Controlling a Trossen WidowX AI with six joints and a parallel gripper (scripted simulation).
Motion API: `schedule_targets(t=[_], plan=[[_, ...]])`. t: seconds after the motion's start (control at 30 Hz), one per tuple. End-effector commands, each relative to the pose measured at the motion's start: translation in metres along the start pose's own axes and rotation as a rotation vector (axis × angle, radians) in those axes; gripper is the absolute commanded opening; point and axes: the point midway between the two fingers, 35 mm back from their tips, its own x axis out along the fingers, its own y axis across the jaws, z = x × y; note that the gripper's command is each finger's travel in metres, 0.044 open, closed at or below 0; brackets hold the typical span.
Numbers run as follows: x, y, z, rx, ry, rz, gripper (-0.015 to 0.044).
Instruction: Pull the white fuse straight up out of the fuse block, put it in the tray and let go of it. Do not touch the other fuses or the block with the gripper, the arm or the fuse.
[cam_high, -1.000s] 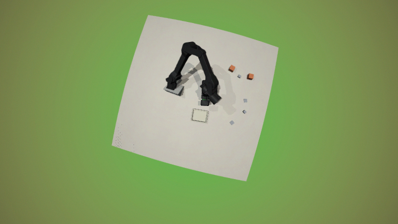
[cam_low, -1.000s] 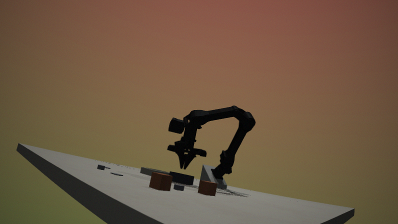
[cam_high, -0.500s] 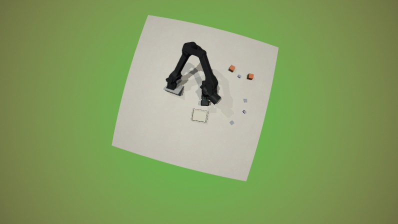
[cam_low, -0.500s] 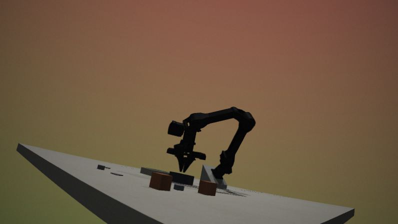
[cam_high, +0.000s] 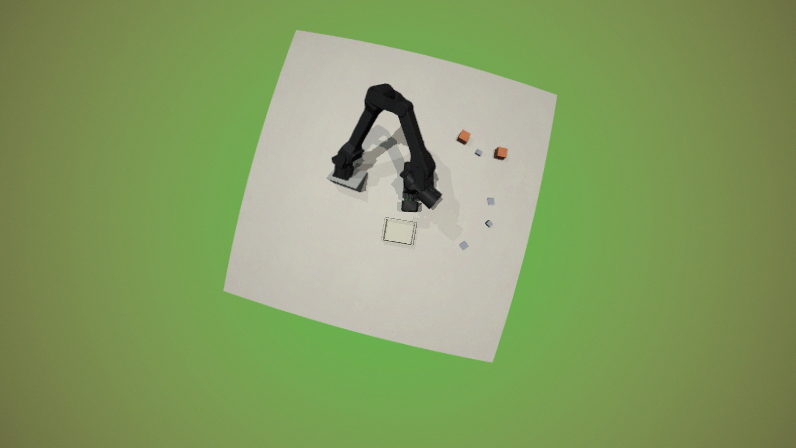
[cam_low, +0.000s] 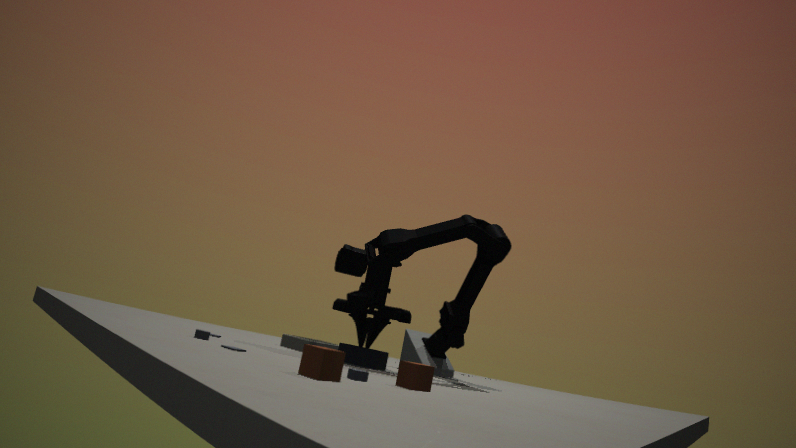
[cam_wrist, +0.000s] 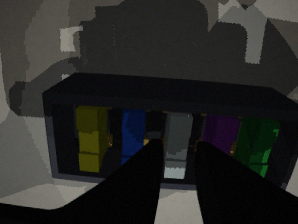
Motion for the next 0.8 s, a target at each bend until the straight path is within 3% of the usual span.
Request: schedule_targets(t=[0.0, 0.23, 0.57, 0.77], plan=[[0.0042, 0.0001, -0.0002, 0.008, -0.003, 0.004, 0.0069], [0.0065, 0.0002, -0.0002, 0.008, -0.003, 0.004, 0.0069], [0.0052, 0.0001, -0.0003, 0.001, 0.000, 0.001, 0.0002], [0.0045, 0.0000, -0.0002, 0.001, 0.000, 0.001, 0.0000]])
